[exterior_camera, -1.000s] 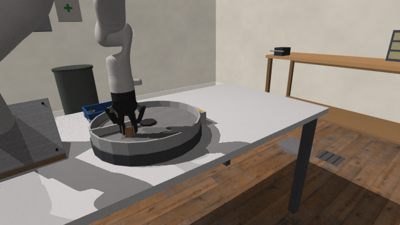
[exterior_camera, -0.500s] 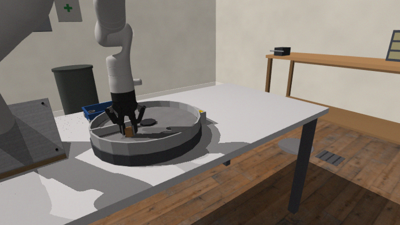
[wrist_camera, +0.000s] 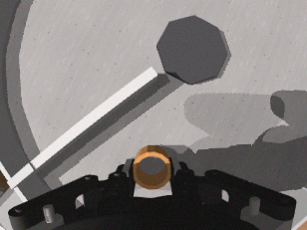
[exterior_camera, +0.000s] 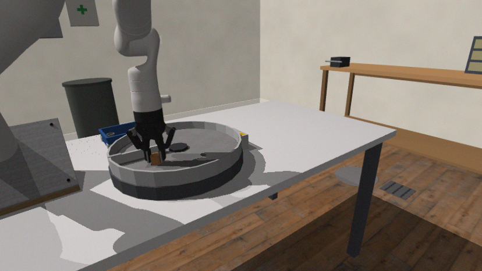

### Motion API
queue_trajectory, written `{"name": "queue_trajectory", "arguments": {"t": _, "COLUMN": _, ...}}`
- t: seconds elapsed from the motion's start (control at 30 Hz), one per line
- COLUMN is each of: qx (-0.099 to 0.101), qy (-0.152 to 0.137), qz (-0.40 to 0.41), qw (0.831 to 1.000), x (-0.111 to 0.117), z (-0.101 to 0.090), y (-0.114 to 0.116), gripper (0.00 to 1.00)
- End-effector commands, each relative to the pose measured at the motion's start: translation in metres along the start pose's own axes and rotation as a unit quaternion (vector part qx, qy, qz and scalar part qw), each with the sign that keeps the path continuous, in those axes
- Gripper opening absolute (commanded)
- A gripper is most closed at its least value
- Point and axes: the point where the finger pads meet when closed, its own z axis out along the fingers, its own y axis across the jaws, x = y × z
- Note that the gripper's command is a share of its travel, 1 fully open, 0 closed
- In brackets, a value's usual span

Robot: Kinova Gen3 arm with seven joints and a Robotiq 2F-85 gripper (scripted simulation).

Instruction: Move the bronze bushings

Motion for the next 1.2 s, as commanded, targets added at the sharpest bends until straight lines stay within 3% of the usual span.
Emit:
{"name": "queue_trajectory", "arguments": {"t": 0.0, "qx": -0.001, "qy": 0.001, "qz": 0.000, "qw": 1.000, "x": 0.0004, "z": -0.0006, "y": 0.0003, "gripper": 0.00}}
{"name": "queue_trajectory", "arguments": {"t": 0.17, "qx": -0.001, "qy": 0.001, "qz": 0.000, "qw": 1.000, "x": 0.0004, "z": -0.0006, "y": 0.0003, "gripper": 0.00}}
{"name": "queue_trajectory", "arguments": {"t": 0.2, "qx": -0.001, "qy": 0.001, "qz": 0.000, "qw": 1.000, "x": 0.0004, "z": -0.0006, "y": 0.0003, "gripper": 0.40}}
{"name": "queue_trajectory", "arguments": {"t": 1.17, "qx": -0.001, "qy": 0.001, "qz": 0.000, "qw": 1.000, "x": 0.0004, "z": -0.0006, "y": 0.0003, "gripper": 0.40}}
